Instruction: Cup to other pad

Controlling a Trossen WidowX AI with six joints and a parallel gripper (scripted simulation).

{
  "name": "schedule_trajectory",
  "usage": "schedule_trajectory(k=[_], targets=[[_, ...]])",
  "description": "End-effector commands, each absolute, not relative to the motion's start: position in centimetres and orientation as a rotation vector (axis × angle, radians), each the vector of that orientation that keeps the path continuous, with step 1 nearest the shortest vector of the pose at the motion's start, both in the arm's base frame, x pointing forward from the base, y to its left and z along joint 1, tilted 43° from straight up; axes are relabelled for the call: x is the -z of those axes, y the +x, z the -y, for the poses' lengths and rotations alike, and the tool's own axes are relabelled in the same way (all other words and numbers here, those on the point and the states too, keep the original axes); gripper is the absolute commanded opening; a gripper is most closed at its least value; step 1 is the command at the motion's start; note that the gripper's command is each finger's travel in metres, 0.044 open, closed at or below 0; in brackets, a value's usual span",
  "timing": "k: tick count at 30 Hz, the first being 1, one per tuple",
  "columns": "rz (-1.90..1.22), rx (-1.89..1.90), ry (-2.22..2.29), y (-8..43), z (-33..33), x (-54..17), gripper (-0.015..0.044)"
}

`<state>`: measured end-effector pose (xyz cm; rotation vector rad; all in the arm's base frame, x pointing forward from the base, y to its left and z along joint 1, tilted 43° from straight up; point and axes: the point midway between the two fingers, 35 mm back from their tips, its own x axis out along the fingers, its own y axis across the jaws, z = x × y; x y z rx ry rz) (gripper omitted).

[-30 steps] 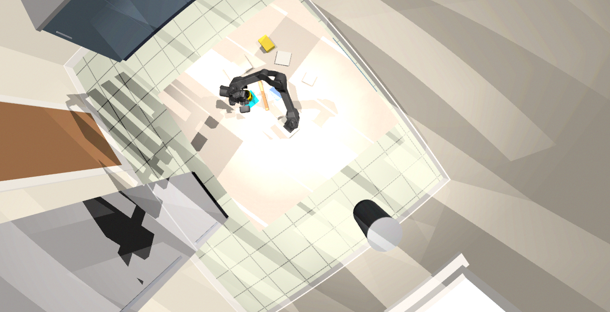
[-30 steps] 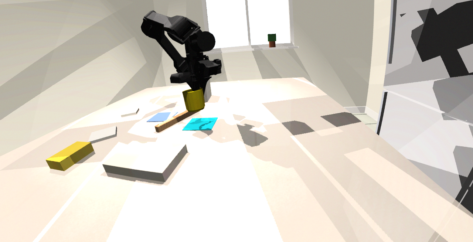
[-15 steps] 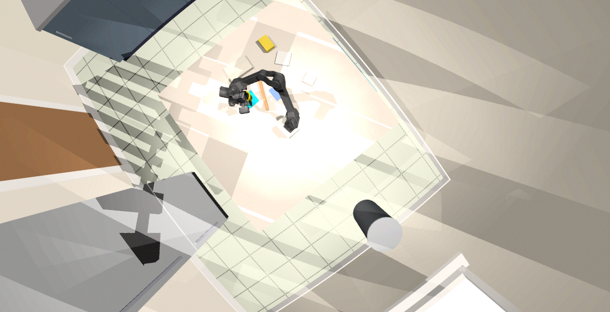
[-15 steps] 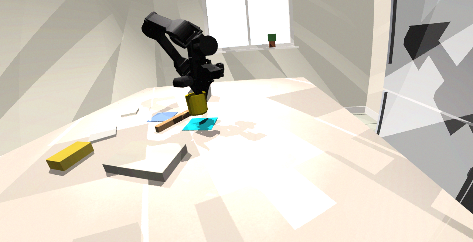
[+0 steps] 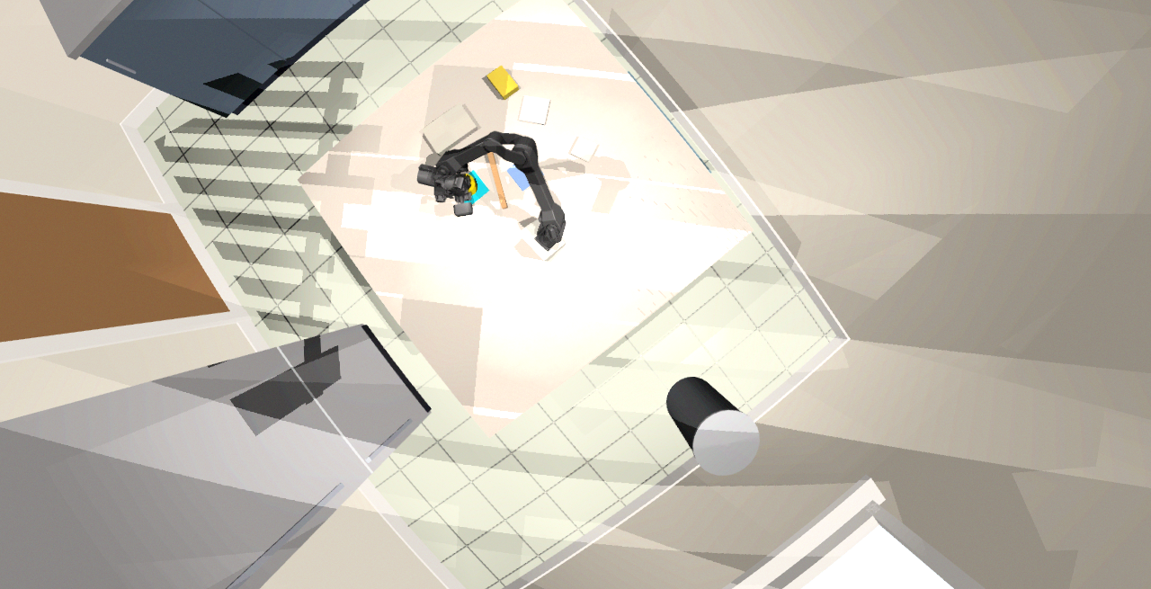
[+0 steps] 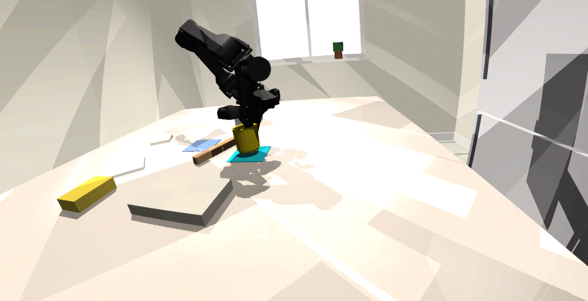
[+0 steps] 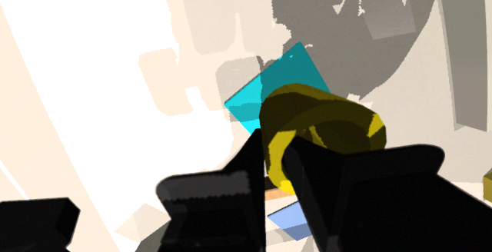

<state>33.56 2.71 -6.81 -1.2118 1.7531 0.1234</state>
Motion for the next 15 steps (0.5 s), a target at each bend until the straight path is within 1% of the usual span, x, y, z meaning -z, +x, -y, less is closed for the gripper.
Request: schedule_trajectory(k=[1, 15], targets=[[-1.764, -0.126, -1.22, 33.31, -2.22, 7.47, 0.0], [-1.759, -0.124, -1.212, 33.41, -2.38, 7.19, 0.0]])
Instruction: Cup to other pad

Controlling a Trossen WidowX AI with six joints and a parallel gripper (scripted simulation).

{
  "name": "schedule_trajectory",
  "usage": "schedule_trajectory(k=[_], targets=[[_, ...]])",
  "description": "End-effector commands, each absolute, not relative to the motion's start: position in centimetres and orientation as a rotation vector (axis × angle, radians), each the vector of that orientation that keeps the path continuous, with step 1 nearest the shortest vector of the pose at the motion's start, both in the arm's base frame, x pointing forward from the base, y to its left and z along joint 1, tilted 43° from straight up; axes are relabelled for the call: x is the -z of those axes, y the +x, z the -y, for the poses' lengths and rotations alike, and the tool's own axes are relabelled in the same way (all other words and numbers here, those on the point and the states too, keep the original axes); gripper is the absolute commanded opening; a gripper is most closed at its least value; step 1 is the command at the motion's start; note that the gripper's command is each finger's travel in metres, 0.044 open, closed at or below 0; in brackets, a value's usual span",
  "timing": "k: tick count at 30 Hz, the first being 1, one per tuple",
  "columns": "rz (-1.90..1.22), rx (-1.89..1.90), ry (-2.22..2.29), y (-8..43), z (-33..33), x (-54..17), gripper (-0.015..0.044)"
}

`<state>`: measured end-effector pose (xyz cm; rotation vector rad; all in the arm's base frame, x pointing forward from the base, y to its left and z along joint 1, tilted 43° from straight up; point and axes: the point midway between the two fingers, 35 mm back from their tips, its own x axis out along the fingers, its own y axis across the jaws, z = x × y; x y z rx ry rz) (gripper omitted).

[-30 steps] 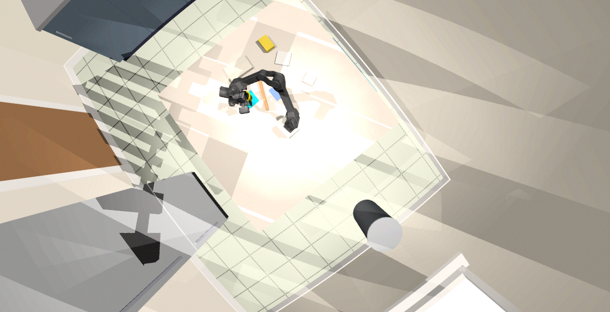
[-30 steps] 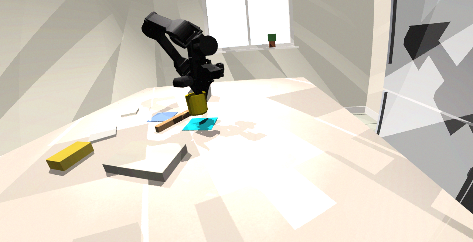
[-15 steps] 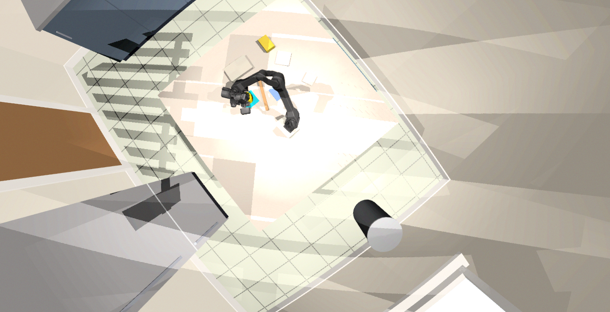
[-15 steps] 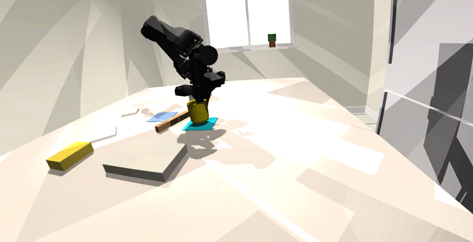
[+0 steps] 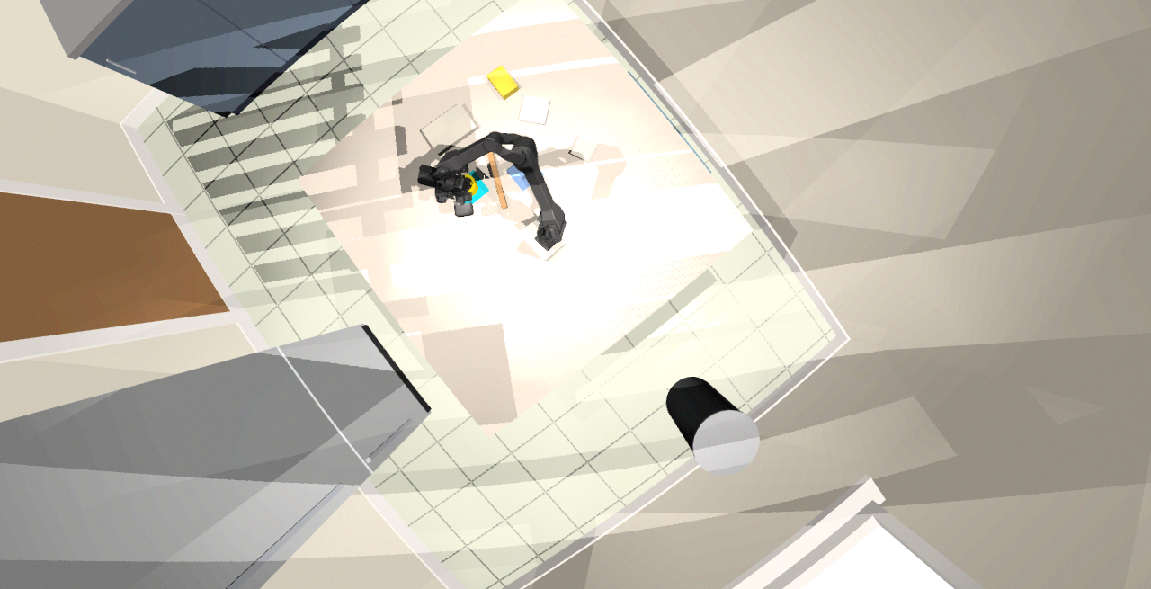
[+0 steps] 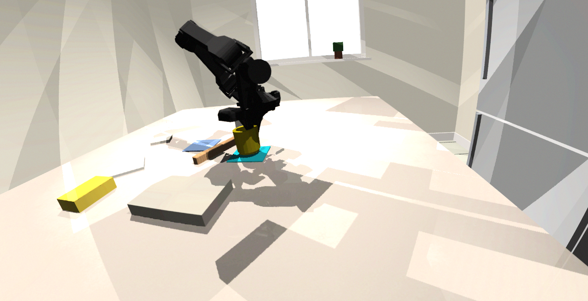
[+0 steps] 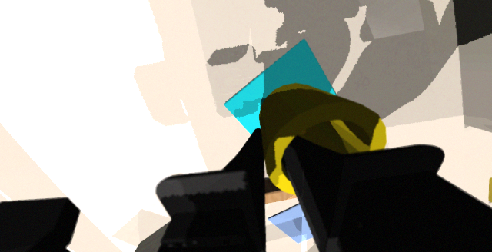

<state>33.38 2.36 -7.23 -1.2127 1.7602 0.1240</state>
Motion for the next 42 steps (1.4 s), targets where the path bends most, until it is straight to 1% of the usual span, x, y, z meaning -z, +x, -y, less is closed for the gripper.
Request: schedule_trajectory(k=[1, 3, 8, 9, 42], targets=[[-1.759, -0.124, -1.212, 33.4, -2.4, 7.2, 0.0], [-1.759, -0.124, -1.212, 33.4, -2.4, 7.2, 0.0], [-1.759, -0.124, -1.212, 33.4, -2.4, 7.2, 0.0131], [-1.759, -0.124, -1.212, 33.4, -2.4, 7.2, 0.0147], [-1.763, -0.127, -1.217, 33.7, -5.1, 4.4, 0.0147]])
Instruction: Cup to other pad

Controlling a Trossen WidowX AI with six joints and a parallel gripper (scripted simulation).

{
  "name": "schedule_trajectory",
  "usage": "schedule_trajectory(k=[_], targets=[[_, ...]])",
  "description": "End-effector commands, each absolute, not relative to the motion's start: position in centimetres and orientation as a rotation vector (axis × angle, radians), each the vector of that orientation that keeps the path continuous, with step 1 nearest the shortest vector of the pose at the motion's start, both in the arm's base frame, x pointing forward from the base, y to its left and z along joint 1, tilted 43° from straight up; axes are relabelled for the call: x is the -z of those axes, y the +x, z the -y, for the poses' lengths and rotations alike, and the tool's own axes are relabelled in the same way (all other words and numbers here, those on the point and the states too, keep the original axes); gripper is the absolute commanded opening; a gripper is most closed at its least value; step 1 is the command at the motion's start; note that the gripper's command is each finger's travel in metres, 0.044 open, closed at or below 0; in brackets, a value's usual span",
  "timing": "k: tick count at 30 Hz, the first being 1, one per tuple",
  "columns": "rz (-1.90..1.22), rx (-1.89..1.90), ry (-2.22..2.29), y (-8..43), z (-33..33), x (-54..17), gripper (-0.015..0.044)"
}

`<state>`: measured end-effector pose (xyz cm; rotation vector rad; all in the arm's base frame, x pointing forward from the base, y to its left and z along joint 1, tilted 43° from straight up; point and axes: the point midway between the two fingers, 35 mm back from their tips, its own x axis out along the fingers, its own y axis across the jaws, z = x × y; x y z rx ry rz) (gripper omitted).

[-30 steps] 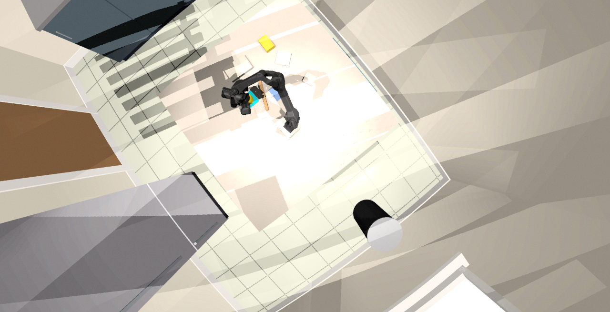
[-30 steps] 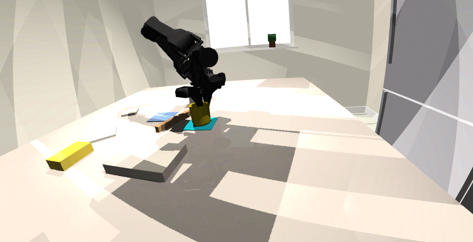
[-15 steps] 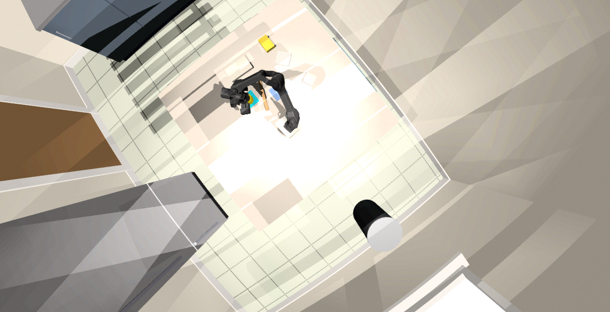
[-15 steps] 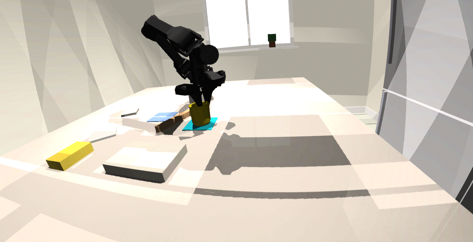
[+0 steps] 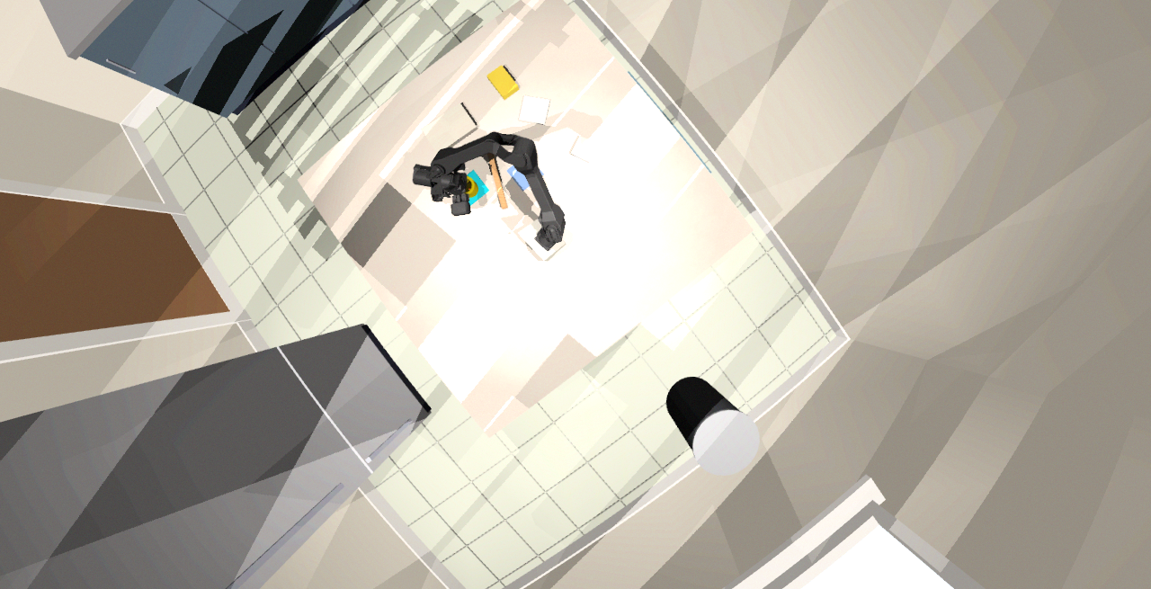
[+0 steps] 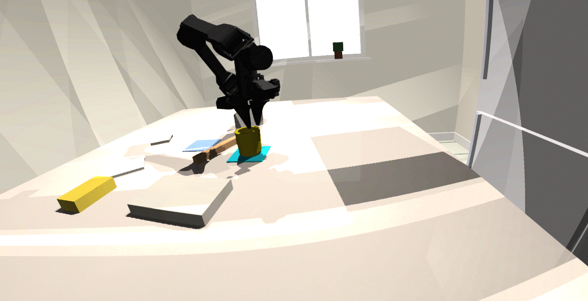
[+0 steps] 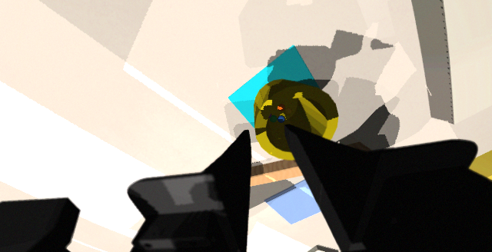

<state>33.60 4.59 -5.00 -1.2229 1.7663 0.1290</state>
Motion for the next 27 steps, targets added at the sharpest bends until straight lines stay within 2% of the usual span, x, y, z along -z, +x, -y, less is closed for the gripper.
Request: schedule_trajectory(k=[1, 10, 21, 27], targets=[[-1.763, -0.128, -1.217, 33.7, -5.2, 4.3, 0.0147], [-1.764, -0.128, -1.219, 33.7, -5.9, 3.6, 0.0147], [-1.766, -0.13, -1.224, 33.7, -5.9, 3.7, 0.0435], [-1.765, -0.131, -1.222, 33.9, -7.3, 2.2, 0.044]])
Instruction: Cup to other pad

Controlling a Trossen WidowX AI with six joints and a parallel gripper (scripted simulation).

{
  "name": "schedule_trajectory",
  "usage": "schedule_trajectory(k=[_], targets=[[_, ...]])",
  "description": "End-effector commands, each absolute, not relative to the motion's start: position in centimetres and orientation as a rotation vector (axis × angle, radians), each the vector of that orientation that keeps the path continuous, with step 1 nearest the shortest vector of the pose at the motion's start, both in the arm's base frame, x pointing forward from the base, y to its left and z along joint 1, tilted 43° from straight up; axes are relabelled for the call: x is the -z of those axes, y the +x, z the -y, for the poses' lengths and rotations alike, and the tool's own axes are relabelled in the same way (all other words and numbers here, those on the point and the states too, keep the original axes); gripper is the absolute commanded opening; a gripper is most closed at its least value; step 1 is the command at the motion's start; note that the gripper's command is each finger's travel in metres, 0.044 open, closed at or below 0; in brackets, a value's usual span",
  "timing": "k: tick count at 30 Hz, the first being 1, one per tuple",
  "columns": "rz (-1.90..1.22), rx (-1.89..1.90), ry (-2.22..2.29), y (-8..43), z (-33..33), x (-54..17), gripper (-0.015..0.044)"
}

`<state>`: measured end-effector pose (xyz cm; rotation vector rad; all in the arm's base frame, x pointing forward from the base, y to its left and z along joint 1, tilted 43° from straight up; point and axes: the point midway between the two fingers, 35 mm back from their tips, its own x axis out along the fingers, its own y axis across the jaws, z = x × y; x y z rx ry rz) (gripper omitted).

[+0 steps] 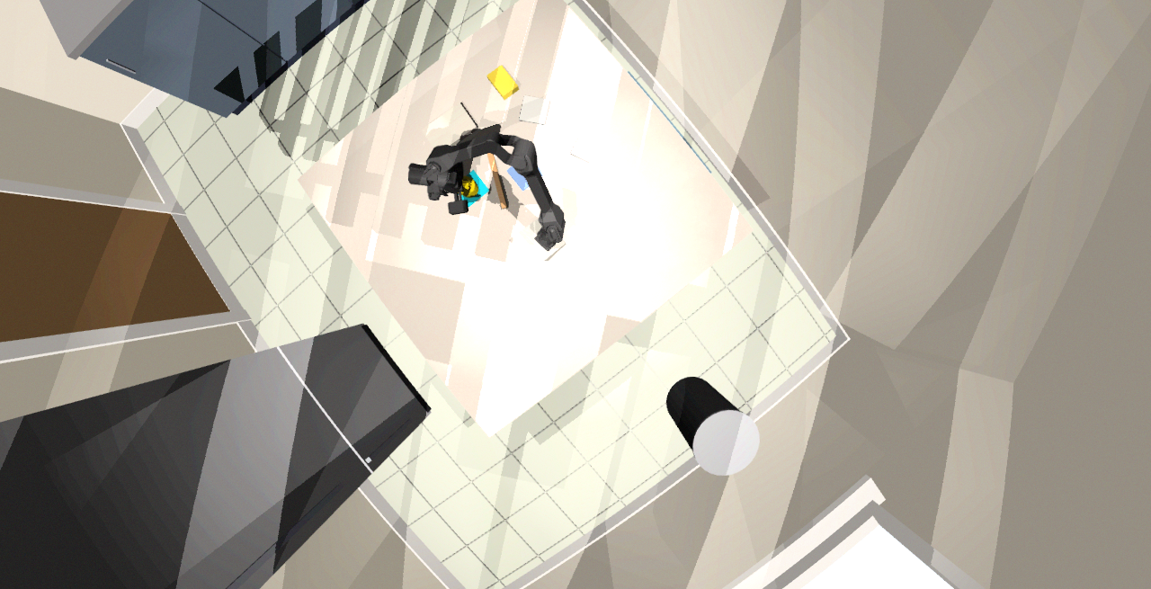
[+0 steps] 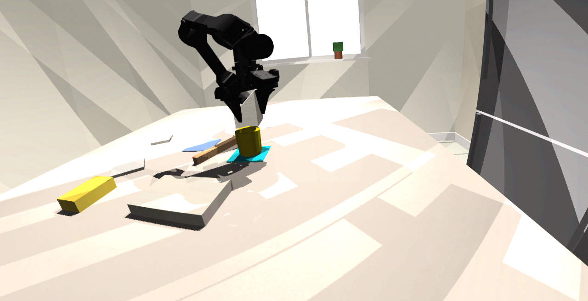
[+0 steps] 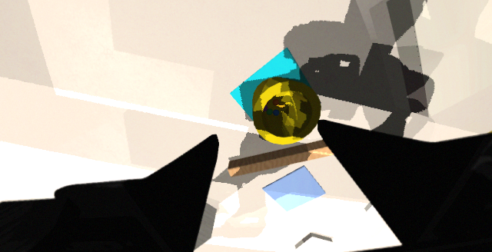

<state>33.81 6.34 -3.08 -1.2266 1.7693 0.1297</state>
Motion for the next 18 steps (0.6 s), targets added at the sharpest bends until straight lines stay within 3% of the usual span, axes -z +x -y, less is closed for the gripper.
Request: schedule_trajectory(k=[1, 18], targets=[[-1.765, -0.131, -1.221, 34.0, -7.5, 1.9, 0.044], [-1.758, -0.132, -1.223, 34.3, -9.8, -0.4, 0.044]])
